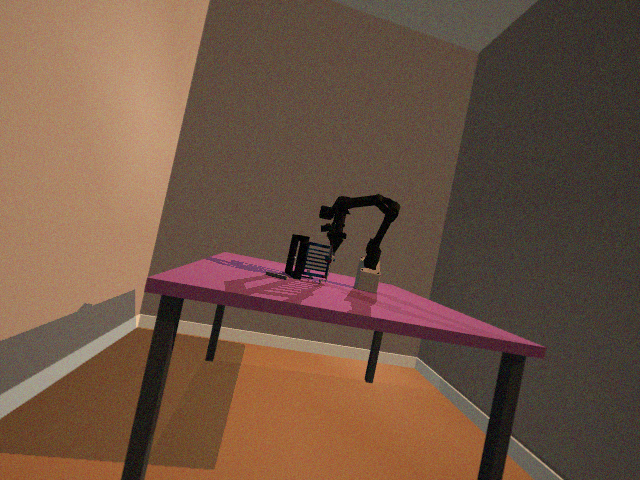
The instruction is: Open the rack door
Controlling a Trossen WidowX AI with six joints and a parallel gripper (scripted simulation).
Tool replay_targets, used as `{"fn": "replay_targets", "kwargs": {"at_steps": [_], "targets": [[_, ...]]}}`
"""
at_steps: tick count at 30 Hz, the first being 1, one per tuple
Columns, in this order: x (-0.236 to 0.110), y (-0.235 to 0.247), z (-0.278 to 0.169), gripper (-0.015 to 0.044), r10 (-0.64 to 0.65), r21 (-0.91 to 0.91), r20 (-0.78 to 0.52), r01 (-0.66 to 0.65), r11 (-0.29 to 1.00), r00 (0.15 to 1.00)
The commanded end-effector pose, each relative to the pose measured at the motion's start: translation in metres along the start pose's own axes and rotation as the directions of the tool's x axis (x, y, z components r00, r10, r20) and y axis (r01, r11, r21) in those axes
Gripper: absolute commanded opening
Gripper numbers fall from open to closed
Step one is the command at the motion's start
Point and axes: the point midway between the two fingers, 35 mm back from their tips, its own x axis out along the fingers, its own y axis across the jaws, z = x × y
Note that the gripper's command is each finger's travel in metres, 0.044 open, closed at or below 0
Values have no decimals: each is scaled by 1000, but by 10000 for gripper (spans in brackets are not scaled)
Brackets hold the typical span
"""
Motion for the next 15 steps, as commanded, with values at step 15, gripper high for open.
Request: {"fn": "replay_targets", "kwargs": {"at_steps": [15], "targets": [[-26, -1, 2, 280, -9, -8, 1, 9, 1000, 1000]]}}
